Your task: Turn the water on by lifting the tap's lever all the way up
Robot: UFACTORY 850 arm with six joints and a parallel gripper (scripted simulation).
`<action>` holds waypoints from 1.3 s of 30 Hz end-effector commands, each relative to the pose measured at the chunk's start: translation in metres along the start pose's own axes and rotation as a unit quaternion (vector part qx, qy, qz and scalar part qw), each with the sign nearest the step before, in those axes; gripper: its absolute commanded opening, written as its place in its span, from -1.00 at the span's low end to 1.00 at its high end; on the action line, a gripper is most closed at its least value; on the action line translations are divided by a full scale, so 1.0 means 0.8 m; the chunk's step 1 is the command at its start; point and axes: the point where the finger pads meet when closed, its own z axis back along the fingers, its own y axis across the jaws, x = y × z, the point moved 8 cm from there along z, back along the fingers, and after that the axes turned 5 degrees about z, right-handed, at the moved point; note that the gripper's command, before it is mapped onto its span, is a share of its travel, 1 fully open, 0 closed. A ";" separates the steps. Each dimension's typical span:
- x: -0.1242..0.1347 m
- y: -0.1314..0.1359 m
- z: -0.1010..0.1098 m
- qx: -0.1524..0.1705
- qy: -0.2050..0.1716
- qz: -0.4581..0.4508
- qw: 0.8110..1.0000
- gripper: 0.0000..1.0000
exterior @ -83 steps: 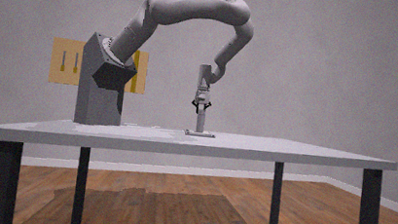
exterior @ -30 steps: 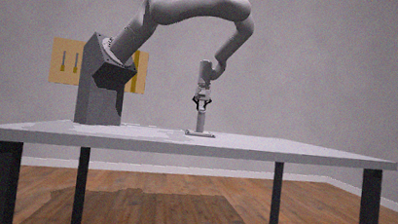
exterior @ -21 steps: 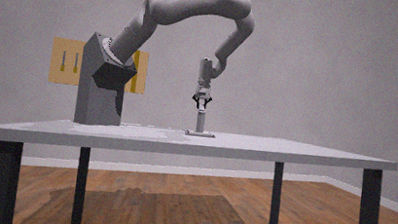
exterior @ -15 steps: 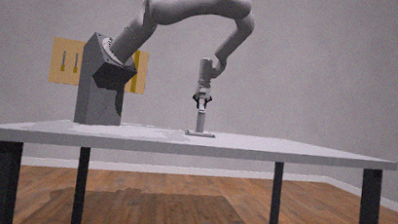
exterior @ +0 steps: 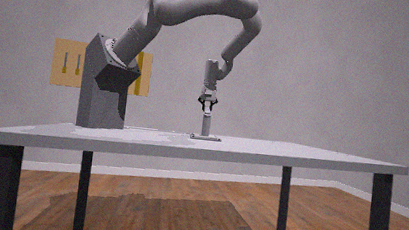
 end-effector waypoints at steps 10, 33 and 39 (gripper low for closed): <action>0.000 0.000 0.001 -0.001 0.000 0.000 1.000 0.46; 0.000 0.000 0.001 -0.001 0.000 0.000 1.000 0.46; 0.000 0.000 0.001 -0.001 0.000 0.000 1.000 0.46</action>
